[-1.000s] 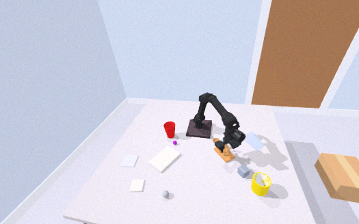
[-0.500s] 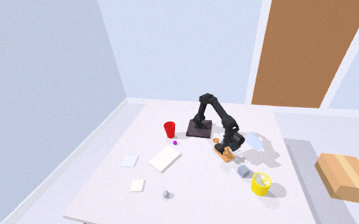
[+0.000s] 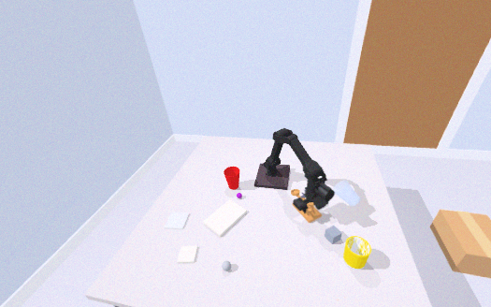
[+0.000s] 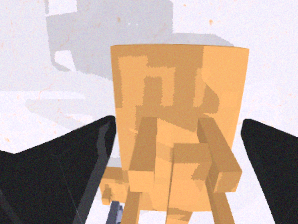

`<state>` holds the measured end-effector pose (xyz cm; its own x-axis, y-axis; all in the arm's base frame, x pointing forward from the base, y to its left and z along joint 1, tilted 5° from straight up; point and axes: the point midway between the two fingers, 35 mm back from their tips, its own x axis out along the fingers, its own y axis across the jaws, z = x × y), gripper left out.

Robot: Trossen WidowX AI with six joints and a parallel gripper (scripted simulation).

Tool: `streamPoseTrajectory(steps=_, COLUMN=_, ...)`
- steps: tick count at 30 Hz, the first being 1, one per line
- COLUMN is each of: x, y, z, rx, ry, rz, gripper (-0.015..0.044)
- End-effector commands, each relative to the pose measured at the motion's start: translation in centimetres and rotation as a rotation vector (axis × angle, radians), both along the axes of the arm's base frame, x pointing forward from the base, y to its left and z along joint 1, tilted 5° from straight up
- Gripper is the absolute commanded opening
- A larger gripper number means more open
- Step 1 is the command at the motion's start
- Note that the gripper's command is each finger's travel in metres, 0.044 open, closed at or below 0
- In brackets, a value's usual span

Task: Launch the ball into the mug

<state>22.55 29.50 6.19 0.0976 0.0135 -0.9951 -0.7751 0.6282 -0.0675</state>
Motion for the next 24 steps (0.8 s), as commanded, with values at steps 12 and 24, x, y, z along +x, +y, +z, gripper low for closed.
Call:
streamPoseTrajectory(steps=12, x=0.0, y=0.0, z=0.3, rx=0.001, ry=-0.001, rz=0.0, gripper=0.0065)
streamPoseTrajectory(steps=24, x=-0.3, y=0.0, z=4.7, rx=-0.002, ry=0.0, rz=0.004, gripper=0.0)
